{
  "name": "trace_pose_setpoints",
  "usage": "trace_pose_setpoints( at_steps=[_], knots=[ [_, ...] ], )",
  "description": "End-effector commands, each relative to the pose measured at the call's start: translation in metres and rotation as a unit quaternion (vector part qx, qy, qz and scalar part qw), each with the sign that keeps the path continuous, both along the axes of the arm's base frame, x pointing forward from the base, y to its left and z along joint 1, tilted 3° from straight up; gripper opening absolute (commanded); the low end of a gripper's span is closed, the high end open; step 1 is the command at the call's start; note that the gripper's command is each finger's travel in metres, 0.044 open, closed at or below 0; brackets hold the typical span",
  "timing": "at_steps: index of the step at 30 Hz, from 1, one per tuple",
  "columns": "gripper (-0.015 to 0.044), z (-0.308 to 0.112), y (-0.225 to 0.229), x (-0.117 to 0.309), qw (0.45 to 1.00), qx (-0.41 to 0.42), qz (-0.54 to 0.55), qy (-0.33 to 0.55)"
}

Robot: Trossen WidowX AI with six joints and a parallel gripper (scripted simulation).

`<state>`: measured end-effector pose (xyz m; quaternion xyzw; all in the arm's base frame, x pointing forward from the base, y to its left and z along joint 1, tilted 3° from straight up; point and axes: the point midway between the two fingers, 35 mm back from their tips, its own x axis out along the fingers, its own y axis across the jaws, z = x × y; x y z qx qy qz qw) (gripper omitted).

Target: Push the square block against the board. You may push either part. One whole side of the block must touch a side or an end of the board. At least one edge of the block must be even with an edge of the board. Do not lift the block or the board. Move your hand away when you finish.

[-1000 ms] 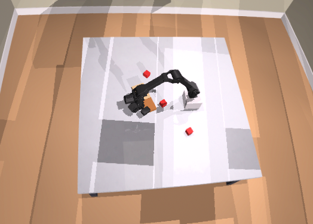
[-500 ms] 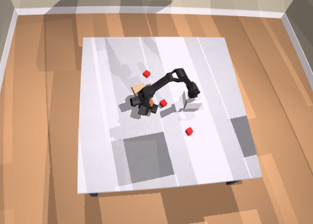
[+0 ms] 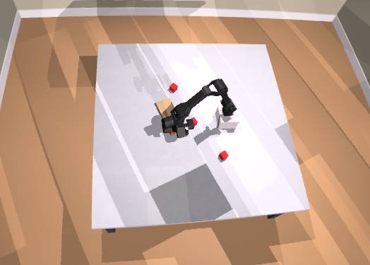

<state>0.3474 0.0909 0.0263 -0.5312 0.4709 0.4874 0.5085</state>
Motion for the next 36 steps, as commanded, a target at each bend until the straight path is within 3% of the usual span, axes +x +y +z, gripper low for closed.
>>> trace_pose_setpoints(
  at_steps=[1, 9, 14, 36],
  knots=[
    [0.0000, -0.004, 0.001, -0.011, 0.998, -0.008, 0.054, 0.004],
    [0.0000, -0.009, 0.003, -0.021, 0.993, -0.013, 0.114, 0.005],
    [0.0000, -0.061, 0.002, -0.018, 0.993, -0.013, 0.114, 0.005],
    [0.0000, -0.060, -0.017, -0.011, 0.993, -0.014, 0.114, 0.005]
  ],
)
